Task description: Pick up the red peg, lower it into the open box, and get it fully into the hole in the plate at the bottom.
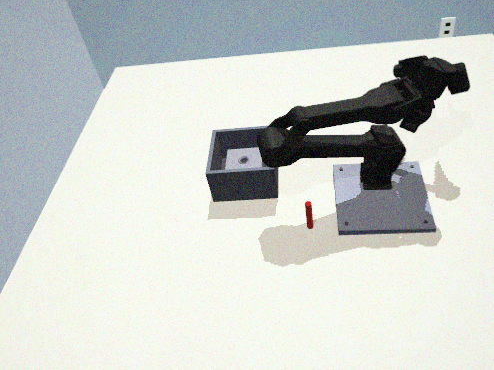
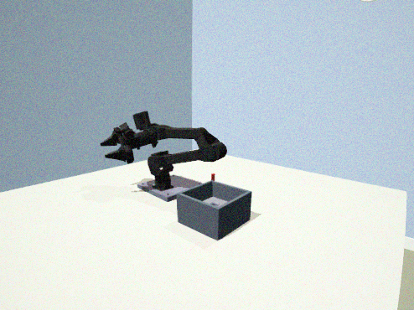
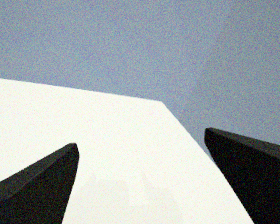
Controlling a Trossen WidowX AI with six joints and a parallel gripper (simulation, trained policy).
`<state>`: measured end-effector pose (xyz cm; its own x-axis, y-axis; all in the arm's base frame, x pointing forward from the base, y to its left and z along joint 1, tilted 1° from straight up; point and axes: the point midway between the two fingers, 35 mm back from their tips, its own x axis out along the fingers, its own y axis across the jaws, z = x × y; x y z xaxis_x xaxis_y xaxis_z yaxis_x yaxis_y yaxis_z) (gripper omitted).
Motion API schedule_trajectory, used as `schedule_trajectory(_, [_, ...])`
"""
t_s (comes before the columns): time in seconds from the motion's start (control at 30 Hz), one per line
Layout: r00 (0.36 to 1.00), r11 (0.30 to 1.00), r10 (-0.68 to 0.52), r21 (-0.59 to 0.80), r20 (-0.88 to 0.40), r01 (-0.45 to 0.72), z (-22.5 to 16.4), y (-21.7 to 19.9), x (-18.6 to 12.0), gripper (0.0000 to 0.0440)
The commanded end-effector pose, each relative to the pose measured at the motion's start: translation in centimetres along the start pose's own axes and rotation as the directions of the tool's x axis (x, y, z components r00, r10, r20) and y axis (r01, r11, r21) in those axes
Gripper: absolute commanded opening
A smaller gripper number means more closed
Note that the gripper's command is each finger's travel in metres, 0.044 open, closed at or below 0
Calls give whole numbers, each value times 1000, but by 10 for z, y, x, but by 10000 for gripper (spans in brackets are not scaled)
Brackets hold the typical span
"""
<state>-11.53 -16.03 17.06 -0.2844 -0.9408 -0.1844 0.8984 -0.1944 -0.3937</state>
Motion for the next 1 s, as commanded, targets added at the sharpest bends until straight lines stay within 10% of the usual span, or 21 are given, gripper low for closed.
schedule_trajectory(0.0, [1000,1000,4,-10,4,-4,4,0,0,422])
schedule_trajectory(0.97, [833,813,546,297,-92,-501,78,116,5,440])
